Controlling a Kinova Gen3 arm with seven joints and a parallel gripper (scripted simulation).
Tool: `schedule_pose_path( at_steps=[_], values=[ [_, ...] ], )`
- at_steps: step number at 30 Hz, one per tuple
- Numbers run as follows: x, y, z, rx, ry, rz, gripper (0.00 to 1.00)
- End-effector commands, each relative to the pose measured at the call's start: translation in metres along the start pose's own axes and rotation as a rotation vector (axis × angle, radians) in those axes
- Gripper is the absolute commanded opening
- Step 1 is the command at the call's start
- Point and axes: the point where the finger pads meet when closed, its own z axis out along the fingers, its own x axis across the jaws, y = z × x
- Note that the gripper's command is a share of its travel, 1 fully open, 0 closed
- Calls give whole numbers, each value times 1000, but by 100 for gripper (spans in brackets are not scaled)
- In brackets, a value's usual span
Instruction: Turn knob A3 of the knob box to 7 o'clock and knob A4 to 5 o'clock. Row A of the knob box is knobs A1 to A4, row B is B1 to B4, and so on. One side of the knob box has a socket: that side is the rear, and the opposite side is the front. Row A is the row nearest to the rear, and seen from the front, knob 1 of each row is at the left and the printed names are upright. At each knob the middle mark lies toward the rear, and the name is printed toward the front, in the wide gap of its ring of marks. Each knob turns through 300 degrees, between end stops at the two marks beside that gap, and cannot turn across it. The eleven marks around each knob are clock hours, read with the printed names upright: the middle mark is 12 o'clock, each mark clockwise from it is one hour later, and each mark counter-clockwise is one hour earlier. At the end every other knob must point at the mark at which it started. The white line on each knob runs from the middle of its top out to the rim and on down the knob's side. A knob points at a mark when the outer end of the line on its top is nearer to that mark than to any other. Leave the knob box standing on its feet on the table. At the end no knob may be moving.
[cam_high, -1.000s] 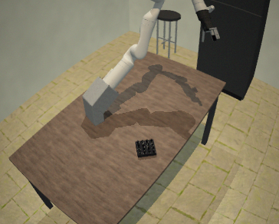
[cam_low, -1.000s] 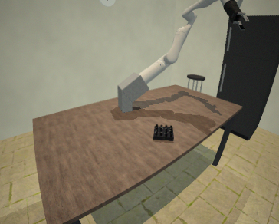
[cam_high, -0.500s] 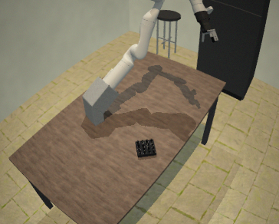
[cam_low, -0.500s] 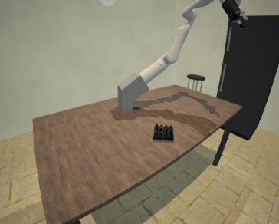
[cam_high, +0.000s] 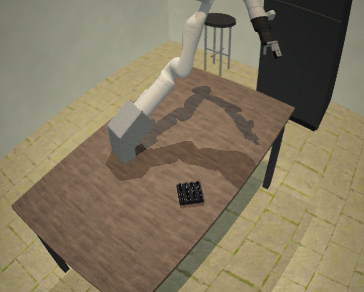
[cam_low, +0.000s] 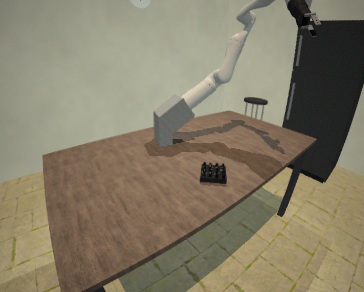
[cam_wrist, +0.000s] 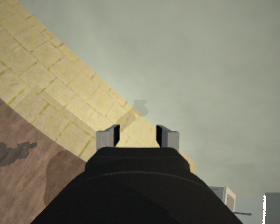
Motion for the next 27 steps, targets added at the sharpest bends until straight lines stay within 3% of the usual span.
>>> schedule_pose_path(
  at_steps=[1, 5, 6, 17, 18, 27],
  values=[
    [-2, -2, 2, 4, -9, -3, 100],
    [-2, -2, 2, 4, -9, -3, 100],
    [11, 11, 13, -2, -14, 52, 100],
    [11, 11, 13, -2, -14, 52, 100],
    [23, 25, 24, -10, -20, 106, 100],
    [23, 25, 24, -10, -20, 106, 100]
  ],
)
